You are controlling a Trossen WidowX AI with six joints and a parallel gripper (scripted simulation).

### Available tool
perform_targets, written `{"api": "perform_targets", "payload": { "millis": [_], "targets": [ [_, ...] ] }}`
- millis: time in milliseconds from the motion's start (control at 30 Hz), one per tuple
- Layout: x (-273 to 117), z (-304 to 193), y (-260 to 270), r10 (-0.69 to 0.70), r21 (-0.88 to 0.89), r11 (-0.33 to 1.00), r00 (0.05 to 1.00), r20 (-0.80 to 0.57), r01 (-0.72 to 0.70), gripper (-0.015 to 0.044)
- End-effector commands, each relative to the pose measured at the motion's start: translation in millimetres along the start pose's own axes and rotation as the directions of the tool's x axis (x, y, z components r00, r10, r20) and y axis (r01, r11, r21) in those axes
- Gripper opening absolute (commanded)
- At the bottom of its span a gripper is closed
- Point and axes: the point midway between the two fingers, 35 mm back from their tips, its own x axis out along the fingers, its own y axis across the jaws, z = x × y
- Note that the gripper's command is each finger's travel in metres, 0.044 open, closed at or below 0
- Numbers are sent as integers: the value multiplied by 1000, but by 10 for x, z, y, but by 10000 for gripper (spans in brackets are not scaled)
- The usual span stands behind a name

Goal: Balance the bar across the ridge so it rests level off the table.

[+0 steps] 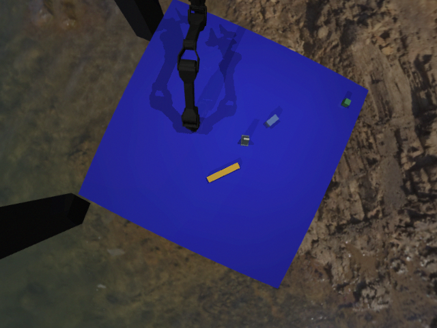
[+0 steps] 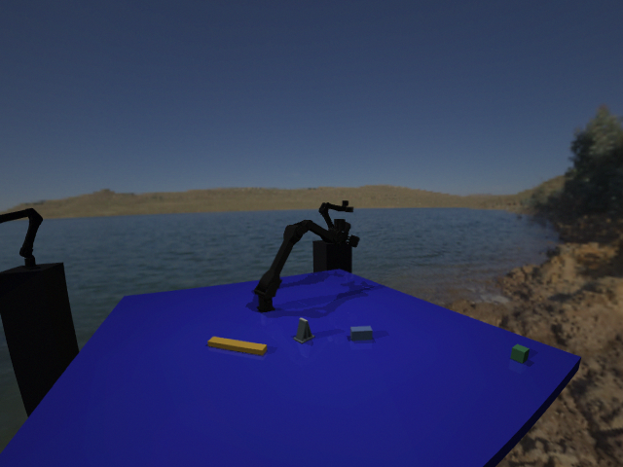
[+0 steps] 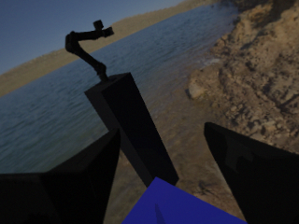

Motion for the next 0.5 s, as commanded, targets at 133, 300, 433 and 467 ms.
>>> {"api": "perform_targets", "payload": {
  "millis": [133,300,433,467],
  "targets": [
    [-384,88,-667,-155,-31,988,987,-29,154,315],
    [-650,136,-1039,-243,-51,969,969,-47,241,315],
    [-879,163,-1335,-313,-68,949,948,-60,309,315],
    [-940,168,-1407,-330,-72,943,942,-64,325,315]
  ]
}}
